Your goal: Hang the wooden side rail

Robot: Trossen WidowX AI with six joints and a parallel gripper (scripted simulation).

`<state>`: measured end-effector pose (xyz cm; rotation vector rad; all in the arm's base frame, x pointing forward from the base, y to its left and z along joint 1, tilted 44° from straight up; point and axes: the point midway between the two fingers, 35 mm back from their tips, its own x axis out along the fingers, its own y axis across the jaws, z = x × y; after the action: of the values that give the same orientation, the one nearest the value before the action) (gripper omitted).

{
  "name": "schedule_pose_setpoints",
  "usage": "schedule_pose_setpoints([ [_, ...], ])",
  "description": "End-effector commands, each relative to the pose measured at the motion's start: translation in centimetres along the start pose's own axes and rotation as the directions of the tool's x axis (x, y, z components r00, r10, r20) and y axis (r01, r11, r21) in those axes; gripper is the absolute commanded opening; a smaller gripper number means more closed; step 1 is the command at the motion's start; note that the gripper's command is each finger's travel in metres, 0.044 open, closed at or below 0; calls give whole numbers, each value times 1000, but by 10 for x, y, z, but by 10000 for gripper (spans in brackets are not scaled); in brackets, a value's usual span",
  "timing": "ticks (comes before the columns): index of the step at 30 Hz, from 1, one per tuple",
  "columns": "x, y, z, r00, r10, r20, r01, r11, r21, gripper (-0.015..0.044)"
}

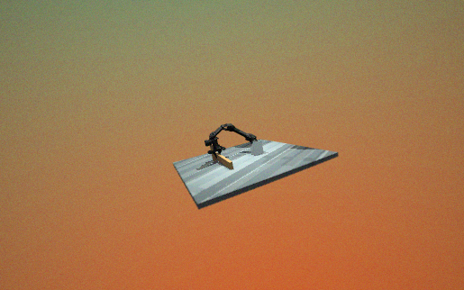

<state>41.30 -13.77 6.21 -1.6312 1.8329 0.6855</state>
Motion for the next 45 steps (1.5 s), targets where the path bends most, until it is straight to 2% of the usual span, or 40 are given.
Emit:
schedule_pose_setpoints([
  [1, -5, -2, -1, 1000, -13, -1, 13, 1000, 0, 0],
  [45, -5, -1, -5, 1000, -13, -2, 13, 1000, 0, 0],
])
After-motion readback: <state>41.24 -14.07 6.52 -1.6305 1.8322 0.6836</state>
